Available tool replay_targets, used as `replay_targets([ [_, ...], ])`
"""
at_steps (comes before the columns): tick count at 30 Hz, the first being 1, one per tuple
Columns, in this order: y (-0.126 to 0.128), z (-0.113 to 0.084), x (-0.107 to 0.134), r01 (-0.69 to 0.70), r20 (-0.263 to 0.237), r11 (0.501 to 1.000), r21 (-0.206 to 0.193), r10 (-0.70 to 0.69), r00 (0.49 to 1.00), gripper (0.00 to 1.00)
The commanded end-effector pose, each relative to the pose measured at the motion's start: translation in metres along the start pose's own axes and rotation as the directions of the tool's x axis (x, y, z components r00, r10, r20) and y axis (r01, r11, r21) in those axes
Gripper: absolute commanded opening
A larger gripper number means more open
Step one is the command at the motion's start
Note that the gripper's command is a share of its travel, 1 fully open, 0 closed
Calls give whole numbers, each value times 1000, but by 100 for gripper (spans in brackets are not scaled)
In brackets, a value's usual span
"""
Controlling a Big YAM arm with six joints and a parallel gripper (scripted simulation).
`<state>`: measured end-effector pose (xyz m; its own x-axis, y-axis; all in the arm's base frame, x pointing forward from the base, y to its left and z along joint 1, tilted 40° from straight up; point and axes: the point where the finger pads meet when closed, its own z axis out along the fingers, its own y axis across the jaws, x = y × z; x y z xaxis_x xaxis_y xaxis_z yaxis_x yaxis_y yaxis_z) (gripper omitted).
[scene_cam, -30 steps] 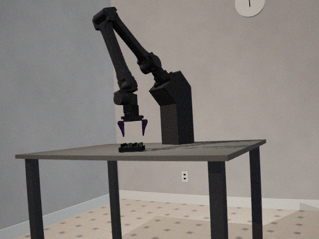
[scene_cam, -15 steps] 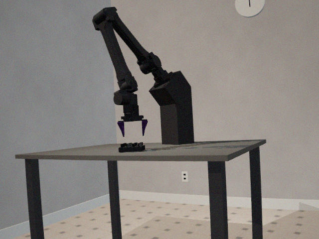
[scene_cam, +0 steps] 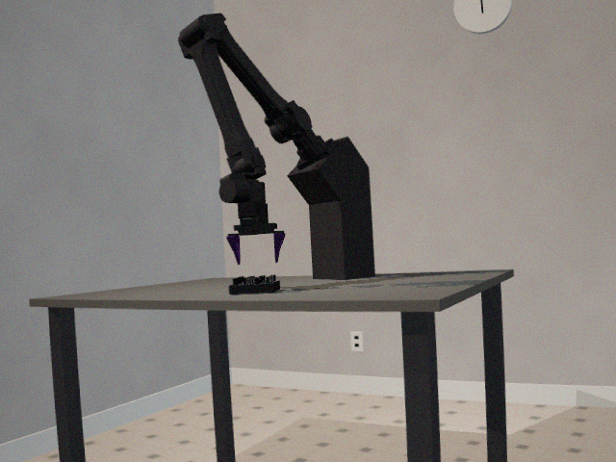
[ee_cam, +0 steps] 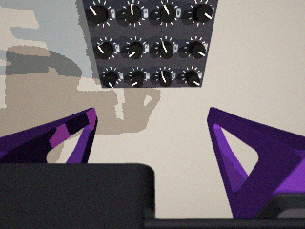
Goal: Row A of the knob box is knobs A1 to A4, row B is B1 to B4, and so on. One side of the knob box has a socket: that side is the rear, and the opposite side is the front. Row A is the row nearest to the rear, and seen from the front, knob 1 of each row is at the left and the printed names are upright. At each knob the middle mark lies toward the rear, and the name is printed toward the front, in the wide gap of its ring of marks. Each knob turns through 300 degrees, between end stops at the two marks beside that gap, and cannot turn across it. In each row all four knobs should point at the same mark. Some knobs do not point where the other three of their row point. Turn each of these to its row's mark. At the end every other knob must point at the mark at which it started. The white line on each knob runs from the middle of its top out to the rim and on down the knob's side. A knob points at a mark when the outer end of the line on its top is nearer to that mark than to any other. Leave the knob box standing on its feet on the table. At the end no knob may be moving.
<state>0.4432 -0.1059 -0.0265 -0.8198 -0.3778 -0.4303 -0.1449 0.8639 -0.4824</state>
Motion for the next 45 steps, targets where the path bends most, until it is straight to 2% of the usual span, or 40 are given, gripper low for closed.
replay_targets([
  [1,-5,-3,2,-4,12,1000,9,4,1000,100],
  [35,-4,-3,1,8,13,1000,8,-9,1000,100],
  [37,1,-5,-2,45,17,999,5,-45,999,100],
  [41,7,-10,-7,205,18,979,3,-205,978,100],
  [43,7,-10,-7,205,18,979,3,-205,978,100],
  [45,13,-9,-4,291,7,957,-7,-291,957,100],
])
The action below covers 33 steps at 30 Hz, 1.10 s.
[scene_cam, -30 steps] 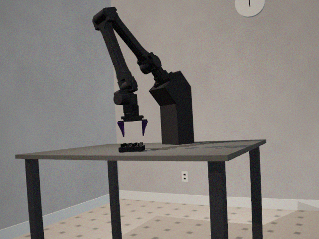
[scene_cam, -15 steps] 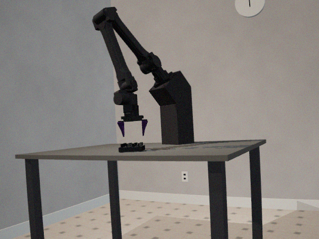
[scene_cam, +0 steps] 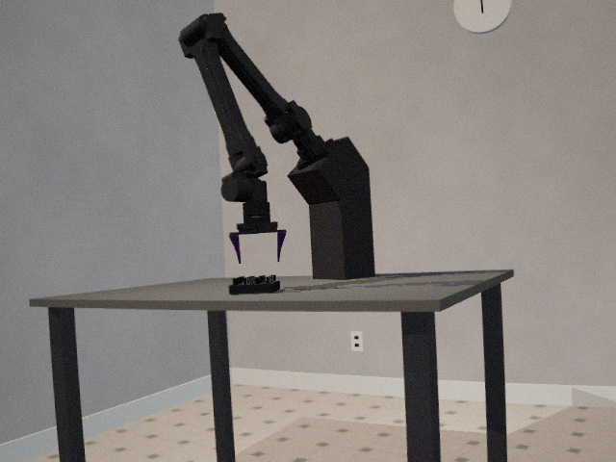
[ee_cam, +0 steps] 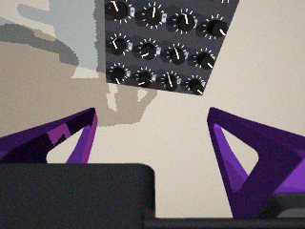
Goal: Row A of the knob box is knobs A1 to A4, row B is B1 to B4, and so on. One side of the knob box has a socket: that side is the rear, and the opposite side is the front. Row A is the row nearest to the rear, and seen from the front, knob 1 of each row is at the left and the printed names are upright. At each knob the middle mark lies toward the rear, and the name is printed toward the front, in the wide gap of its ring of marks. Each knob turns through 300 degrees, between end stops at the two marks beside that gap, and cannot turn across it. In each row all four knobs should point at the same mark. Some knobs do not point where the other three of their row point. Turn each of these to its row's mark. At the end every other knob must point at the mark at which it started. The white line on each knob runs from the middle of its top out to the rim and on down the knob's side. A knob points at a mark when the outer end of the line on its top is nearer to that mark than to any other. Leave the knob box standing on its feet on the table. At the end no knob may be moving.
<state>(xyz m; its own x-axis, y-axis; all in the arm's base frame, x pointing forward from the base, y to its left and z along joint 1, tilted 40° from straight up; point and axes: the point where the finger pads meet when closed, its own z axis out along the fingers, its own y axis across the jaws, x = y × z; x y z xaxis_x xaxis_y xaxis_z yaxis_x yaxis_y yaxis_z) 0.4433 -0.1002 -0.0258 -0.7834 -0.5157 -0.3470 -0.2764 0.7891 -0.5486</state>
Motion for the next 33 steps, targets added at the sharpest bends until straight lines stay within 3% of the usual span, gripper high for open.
replay_targets([
  [1,8,-7,-3,155,6,988,-9,-155,988,100],
  [13,14,-12,-9,447,12,894,-2,-447,894,100],
  [15,14,-12,-9,447,12,894,-2,-447,894,100],
  [30,25,-17,-14,772,12,635,-1,-772,635,100],
  [32,25,-17,-14,772,12,635,-1,-772,635,100],
  [33,26,-18,-15,812,11,584,1,-811,584,100],
])
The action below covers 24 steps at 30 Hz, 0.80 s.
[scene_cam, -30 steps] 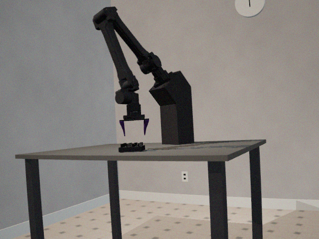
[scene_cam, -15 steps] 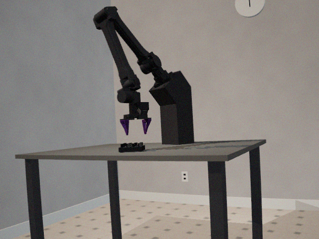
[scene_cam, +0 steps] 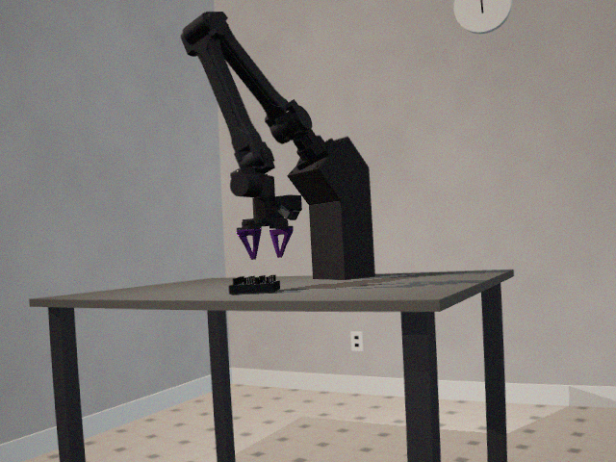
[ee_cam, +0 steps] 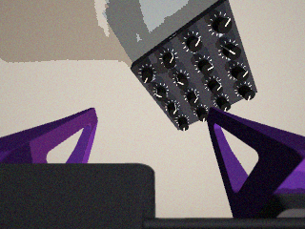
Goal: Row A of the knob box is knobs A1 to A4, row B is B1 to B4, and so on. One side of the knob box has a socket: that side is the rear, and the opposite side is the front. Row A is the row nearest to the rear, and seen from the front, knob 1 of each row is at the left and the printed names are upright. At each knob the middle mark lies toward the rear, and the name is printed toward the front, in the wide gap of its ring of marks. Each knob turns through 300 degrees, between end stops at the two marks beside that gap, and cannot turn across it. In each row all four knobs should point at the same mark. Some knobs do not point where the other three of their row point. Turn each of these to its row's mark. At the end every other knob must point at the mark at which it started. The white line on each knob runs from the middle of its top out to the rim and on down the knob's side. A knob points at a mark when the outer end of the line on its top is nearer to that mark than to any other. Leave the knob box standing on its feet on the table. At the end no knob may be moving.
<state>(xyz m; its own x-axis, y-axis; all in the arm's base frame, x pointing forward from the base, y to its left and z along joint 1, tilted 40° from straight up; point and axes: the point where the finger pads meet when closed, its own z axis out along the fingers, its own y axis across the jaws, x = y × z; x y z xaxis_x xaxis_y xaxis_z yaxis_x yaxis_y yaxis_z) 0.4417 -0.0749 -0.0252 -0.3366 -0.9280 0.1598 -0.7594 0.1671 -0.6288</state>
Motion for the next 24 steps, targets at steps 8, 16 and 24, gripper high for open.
replay_targets([
  [8,3,-11,-12,326,10,945,5,-326,945,100],
  [16,5,-13,-15,466,9,885,5,-466,885,100],
  [24,8,-14,-17,616,8,788,-1,-616,788,100],
])
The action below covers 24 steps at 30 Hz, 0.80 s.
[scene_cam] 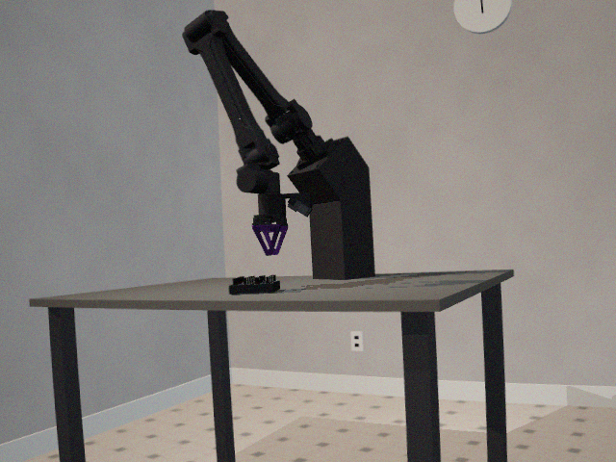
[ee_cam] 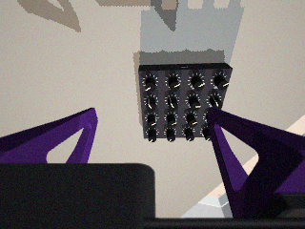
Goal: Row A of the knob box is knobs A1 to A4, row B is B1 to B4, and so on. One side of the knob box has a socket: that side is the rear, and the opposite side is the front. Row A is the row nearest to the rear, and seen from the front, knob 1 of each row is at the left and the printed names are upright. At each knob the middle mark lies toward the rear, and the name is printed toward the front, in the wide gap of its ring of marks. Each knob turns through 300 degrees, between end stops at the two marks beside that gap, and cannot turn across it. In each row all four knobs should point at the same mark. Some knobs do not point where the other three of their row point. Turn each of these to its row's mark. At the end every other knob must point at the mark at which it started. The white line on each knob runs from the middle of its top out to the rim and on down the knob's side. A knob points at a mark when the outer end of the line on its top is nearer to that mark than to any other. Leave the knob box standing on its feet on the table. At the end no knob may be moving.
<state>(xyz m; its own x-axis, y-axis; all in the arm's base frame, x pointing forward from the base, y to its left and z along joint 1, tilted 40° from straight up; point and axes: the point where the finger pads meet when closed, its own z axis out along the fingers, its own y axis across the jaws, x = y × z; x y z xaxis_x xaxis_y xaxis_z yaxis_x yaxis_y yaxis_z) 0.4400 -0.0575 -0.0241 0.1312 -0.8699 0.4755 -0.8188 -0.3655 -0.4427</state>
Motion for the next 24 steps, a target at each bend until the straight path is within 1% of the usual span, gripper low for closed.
replay_targets([
  [1,4,-5,-2,85,5,996,-7,-85,996,100],
  [2,4,-5,-2,84,5,996,-7,-84,996,19],
  [24,2,-5,-1,78,4,997,-5,-78,997,19],
])
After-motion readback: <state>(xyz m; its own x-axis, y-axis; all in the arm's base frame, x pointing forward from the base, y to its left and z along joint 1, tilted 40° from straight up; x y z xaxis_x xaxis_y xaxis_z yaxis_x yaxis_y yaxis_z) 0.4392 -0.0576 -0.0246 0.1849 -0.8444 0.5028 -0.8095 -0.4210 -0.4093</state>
